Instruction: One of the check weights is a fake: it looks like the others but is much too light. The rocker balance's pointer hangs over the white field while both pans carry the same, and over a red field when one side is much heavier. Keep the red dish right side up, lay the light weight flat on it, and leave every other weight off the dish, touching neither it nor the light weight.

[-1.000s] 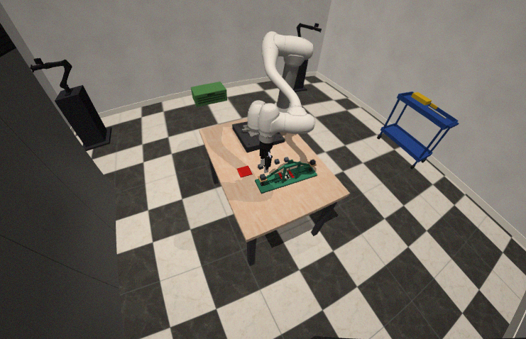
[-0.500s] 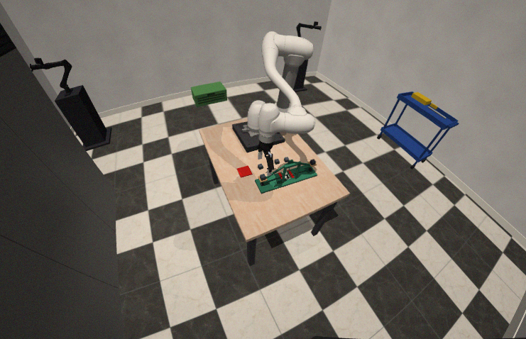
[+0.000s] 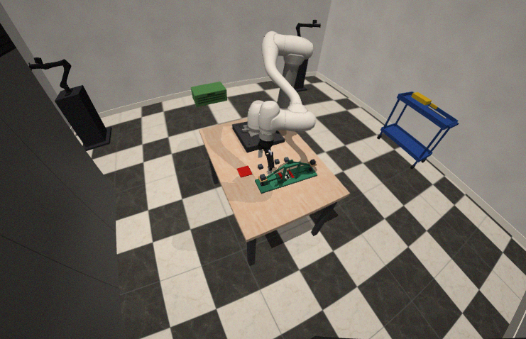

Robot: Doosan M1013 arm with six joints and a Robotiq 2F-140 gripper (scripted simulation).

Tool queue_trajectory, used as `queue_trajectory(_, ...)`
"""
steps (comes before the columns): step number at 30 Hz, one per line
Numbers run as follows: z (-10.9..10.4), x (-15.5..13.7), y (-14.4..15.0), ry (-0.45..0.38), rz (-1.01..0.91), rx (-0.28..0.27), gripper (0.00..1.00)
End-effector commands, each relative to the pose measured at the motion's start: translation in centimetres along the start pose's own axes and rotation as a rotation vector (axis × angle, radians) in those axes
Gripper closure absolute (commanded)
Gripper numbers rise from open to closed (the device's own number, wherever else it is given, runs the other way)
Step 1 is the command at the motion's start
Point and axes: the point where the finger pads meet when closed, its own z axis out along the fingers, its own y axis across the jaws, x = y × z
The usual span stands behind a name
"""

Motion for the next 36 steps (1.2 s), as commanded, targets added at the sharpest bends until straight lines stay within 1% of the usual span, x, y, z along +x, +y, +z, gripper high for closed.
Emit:
queue_trajectory(1, -2.3, 0.2, -0.1, 0.002, 0.006, 0.003, 0.0)
queue_trajectory(5, -4.9, 0.2, -0.1, 0.002, 0.006, 0.003, 0.0)
queue_trajectory(8, -6.3, 0.2, -0.1, 0.002, 0.006, 0.003, 0.0)
queue_trajectory(10, -6.3, 0.2, -0.1, 0.002, 0.006, 0.003, 0.0)
queue_trajectory(14, -7.1, 0.2, -0.1, 0.002, 0.006, 0.003, 0.0)
queue_trajectory(19, -7.2, 0.1, 0.0, 0.002, 0.006, 0.003, 0.0)
queue_trajectory(22, -7.2, -0.1, 0.6, 0.002, 0.006, 0.003, 0.0)
queue_trajectory(25, -7.2, -0.7, 1.8, 0.002, 0.006, 0.003, 0.0)
queue_trajectory(27, -7.2, -0.7, 1.8, 0.002, 0.006, 0.003, 0.0)
queue_trajectory(31, -7.2, -1.9, 4.5, 0.002, 0.006, 0.003, 0.0)
queue_trajectory(36, -7.1, -3.9, 8.9, 0.002, 0.006, 0.003, 0.0)
